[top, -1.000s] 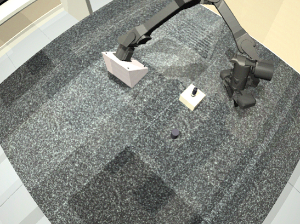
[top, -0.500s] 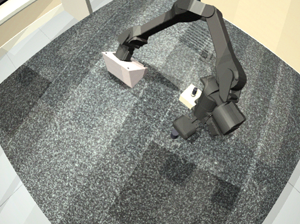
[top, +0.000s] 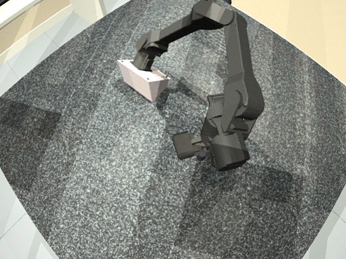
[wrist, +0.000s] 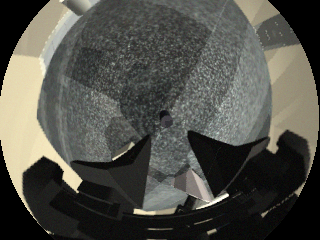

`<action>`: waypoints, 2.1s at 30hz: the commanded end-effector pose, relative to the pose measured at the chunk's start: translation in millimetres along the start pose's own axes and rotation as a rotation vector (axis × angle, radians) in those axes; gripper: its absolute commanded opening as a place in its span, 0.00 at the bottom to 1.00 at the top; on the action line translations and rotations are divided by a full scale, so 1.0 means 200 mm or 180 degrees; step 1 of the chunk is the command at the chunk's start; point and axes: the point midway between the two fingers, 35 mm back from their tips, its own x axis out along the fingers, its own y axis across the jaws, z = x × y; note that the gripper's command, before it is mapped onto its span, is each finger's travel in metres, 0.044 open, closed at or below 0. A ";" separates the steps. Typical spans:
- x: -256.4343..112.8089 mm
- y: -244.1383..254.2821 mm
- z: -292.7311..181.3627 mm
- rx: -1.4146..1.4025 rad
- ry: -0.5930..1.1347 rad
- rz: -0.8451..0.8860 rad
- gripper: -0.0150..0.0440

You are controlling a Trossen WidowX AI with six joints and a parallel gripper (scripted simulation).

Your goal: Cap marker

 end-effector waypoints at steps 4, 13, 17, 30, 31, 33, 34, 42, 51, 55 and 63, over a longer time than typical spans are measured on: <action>0.14 -0.01 -0.02 0.0044 0.0044 0.0019 0.65; 0.22 -0.01 -0.02 0.0044 0.0044 0.0020 0.65; 0.25 -0.01 -0.02 0.0044 0.0044 0.0020 0.65; 0.36 -0.01 -0.02 0.0044 0.0044 0.0021 0.65; 0.36 -0.01 -0.02 0.0043 0.0044 0.0022 0.65; 0.38 -0.01 -0.02 0.0043 0.0044 0.0022 0.65; 0.39 -0.01 -0.02 0.0043 0.0044 0.0022 0.65; 0.45 -0.01 -0.02 0.0043 0.0046 0.0025 0.65; 0.48 -0.01 -0.02 0.0043 0.0047 0.0026 0.48; 0.48 -0.01 -0.02 0.0043 0.0047 0.0026 0.43; 0.46 -0.01 -0.02 0.0043 0.0046 0.0024 0.25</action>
